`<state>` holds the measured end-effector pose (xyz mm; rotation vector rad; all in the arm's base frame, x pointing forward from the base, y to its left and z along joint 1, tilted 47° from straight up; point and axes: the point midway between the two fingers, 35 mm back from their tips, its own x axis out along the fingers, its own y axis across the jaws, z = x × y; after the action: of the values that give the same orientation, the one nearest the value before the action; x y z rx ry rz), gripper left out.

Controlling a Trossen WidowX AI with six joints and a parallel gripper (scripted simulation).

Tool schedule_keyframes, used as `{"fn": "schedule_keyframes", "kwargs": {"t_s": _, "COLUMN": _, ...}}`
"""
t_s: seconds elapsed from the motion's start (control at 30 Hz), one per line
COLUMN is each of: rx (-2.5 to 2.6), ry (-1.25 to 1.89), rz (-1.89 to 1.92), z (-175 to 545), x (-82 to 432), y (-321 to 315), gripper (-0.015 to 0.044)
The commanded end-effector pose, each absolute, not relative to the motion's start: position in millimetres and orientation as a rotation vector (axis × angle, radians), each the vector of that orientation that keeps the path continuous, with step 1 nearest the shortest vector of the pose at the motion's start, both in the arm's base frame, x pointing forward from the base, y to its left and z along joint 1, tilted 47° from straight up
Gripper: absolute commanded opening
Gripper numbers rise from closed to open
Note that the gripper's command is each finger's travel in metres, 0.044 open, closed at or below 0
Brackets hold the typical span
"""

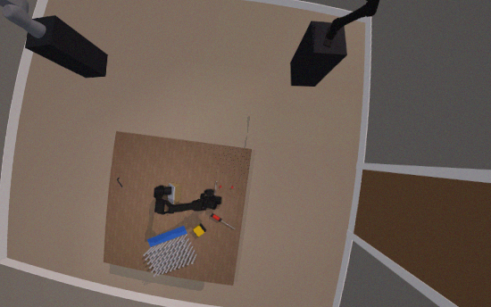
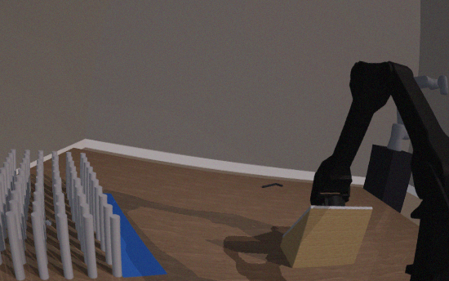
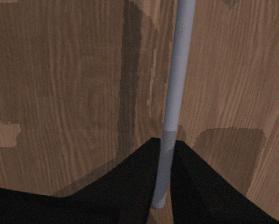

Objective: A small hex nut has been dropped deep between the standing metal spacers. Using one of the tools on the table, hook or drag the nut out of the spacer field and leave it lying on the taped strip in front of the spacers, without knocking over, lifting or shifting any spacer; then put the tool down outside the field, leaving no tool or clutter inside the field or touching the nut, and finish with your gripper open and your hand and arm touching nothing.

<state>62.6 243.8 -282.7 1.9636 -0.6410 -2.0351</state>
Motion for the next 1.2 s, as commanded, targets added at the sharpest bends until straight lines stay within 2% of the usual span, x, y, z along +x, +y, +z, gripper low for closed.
{"fn": "schedule_keyframes", "kwargs": {"t_s": 0.0, "rx": 1.960, "ry": -0.645, "rz": -2.033, "z": -284.4, "x": 61.1, "y": 237.3, "gripper": 0.0000}}
{"fn": "schedule_keyframes", "kwargs": {"t_s": 1.17, "rx": 2.040, "ry": -0.559, "rz": -2.083, "z": -284.6, "x": 61.0, "y": 237.0, "gripper": 0.0000}}
